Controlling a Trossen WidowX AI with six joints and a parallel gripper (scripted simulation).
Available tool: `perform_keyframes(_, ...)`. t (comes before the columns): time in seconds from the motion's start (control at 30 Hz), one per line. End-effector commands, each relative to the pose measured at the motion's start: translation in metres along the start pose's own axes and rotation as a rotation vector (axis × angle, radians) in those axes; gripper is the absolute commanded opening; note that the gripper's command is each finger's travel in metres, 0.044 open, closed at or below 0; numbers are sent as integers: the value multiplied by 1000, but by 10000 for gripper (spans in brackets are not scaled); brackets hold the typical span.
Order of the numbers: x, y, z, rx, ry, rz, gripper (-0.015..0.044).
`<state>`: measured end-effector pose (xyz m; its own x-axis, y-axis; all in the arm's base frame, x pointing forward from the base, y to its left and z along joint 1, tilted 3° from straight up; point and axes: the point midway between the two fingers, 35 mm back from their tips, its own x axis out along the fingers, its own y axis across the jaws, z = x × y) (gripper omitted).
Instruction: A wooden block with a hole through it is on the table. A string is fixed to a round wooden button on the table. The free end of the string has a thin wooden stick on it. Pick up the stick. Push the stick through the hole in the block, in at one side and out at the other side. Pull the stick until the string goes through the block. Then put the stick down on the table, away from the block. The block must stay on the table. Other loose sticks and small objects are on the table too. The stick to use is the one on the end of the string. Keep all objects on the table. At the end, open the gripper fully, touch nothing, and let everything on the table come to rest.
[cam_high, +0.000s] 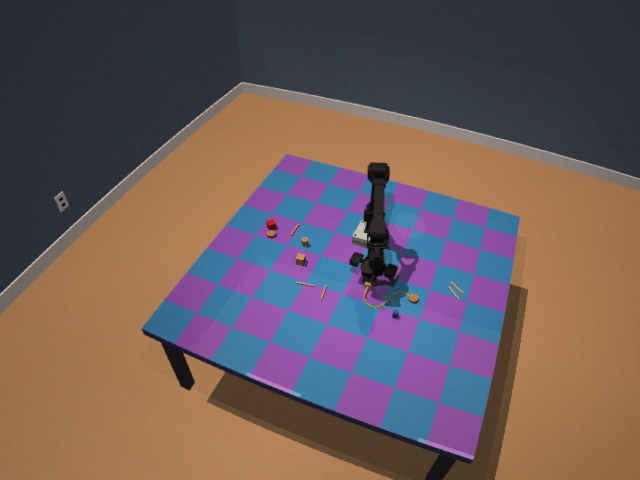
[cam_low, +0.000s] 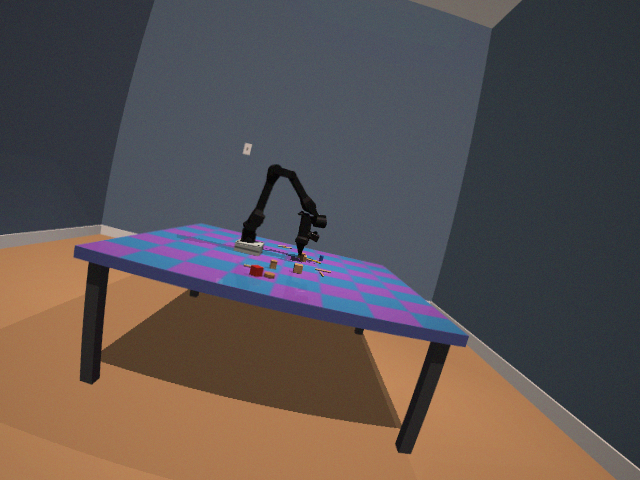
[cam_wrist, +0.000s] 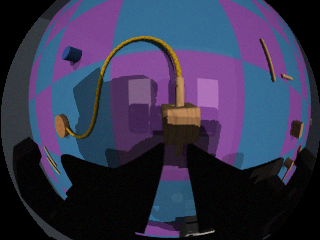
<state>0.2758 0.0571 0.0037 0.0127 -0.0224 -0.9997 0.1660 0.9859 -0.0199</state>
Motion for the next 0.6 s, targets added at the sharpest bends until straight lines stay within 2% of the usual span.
perform_keyframes(0.0,3,-1,-1,2,8,-5,0)
perform_keyframes(0.17,3,-1,-1,2,8,-5,0)
perform_keyframes(0.33,-26,-4,-8,-19,-81,33,124)
perform_keyframes(0.57,-61,-12,-25,-48,-210,81,124)
